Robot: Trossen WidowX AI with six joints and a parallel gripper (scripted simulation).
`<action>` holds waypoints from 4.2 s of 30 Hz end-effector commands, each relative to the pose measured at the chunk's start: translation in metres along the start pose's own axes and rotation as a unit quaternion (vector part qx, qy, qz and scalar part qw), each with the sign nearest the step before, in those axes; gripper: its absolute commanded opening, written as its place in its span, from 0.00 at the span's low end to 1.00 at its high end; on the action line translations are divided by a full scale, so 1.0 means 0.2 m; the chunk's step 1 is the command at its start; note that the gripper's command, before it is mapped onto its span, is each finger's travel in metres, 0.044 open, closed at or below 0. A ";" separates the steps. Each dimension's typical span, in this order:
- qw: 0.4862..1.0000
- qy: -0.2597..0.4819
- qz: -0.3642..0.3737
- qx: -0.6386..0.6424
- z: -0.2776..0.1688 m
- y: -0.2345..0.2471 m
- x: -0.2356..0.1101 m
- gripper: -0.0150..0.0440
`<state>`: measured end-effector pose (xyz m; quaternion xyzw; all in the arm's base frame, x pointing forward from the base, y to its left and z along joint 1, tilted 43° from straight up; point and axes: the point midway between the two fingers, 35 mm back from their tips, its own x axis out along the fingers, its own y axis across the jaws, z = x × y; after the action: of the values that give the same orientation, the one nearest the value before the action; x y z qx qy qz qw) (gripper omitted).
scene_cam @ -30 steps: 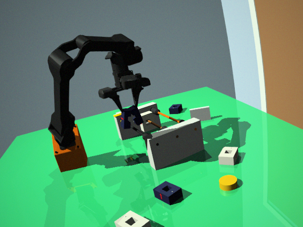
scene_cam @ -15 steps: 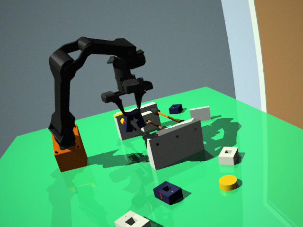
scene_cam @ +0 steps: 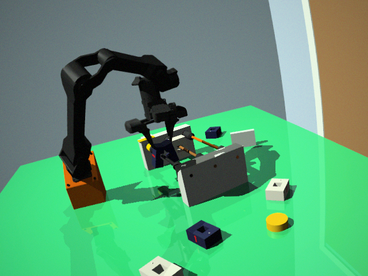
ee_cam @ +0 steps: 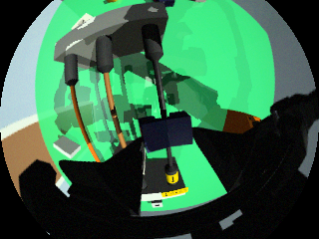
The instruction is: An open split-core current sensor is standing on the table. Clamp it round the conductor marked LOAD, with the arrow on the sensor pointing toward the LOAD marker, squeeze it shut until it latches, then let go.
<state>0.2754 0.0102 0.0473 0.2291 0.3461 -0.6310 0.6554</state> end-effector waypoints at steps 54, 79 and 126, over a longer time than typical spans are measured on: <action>1.000 -0.001 0.000 0.000 0.00 0.00 0.04 0.43; 1.000 -0.004 -0.008 -0.003 -0.01 -0.01 0.25 1.00; 1.000 -0.002 -0.005 0.002 0.00 0.00 0.39 0.77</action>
<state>0.2718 -0.0426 -0.0118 0.2262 0.3451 -0.6363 0.6518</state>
